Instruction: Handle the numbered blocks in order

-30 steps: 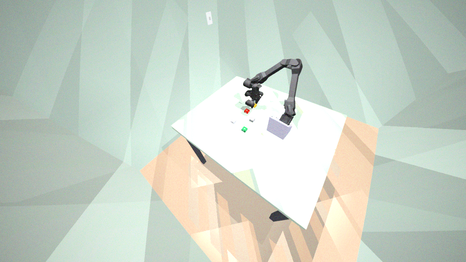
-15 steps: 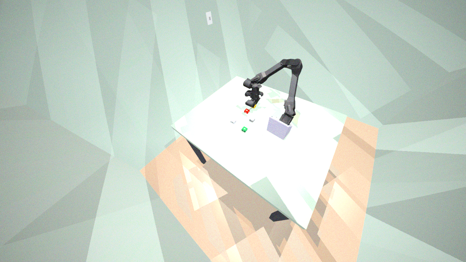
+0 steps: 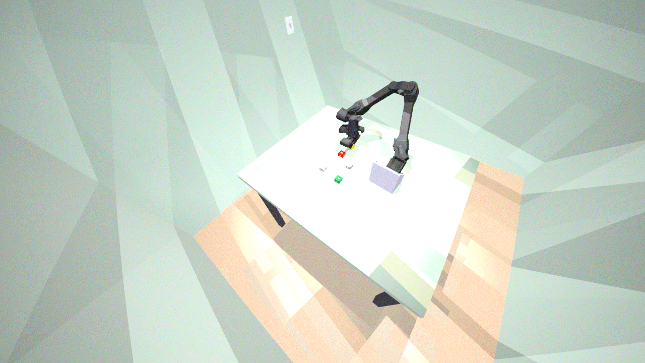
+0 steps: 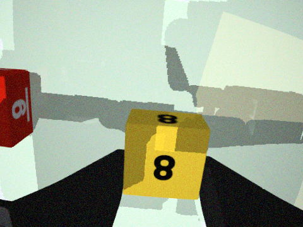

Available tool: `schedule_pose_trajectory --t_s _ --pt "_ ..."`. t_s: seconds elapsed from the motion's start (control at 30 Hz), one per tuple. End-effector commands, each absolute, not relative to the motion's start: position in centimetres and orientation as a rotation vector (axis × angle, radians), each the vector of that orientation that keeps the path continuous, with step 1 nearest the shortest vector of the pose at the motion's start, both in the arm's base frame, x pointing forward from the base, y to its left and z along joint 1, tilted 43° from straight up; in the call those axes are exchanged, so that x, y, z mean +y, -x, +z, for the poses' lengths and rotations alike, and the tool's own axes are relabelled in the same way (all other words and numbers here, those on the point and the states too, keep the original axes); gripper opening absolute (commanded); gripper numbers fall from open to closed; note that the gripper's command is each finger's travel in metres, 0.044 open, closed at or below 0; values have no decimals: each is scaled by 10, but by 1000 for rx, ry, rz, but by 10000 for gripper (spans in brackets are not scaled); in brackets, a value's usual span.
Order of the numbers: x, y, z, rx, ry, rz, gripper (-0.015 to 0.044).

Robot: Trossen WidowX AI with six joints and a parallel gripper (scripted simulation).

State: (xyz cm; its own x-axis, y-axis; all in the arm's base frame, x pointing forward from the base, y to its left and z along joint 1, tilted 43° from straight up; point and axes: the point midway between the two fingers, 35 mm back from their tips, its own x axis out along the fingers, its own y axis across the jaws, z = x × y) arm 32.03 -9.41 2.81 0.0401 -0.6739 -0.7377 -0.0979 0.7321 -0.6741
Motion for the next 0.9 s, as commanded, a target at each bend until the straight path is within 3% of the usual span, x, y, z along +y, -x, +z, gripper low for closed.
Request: schedule_pose_trajectory --t_s 0.0,0.87 --pt "-91 -321 34 1483 660 -501 120" --pt "-99 -321 25 1483 661 -503 120"
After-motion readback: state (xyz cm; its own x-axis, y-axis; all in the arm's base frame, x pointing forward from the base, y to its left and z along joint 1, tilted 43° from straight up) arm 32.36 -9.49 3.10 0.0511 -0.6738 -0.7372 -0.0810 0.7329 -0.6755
